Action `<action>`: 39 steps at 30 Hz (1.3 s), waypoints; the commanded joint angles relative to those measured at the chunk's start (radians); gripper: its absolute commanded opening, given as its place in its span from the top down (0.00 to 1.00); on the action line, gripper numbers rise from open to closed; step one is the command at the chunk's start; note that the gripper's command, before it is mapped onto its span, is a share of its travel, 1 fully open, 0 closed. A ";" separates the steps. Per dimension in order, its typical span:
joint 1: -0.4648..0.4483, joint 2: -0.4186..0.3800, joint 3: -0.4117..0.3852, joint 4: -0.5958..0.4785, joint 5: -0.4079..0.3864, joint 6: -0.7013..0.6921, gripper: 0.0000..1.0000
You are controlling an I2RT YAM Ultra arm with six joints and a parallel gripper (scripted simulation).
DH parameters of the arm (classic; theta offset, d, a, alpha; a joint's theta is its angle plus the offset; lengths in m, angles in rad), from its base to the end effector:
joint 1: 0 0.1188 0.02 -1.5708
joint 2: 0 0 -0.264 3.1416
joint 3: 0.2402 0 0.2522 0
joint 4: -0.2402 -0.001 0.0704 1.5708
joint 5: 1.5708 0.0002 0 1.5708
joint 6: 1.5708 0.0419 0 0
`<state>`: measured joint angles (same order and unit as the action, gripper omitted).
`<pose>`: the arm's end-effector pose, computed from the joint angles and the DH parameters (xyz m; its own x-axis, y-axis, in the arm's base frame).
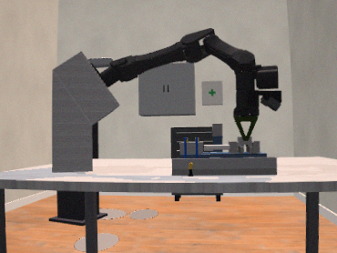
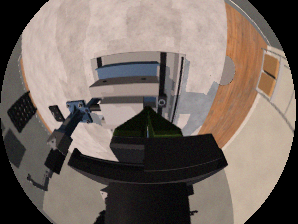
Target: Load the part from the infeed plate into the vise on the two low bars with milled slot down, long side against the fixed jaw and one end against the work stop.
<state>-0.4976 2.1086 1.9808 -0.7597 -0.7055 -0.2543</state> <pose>0.4267 -0.1997 0.2944 -0.6605 0.1408 -0.7375 -0.1679 0.9297 0.3278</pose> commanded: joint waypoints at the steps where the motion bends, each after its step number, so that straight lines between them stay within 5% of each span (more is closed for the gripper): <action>1: -0.018 -0.041 -0.008 0.003 -0.009 0.004 1.00; 21: -0.060 0.068 0.107 -0.047 -0.035 -0.045 1.00; 39: -0.070 0.047 0.133 -0.067 -0.041 -0.057 1.00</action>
<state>-0.5289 2.1883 2.0842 -0.8139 -0.7361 -0.3035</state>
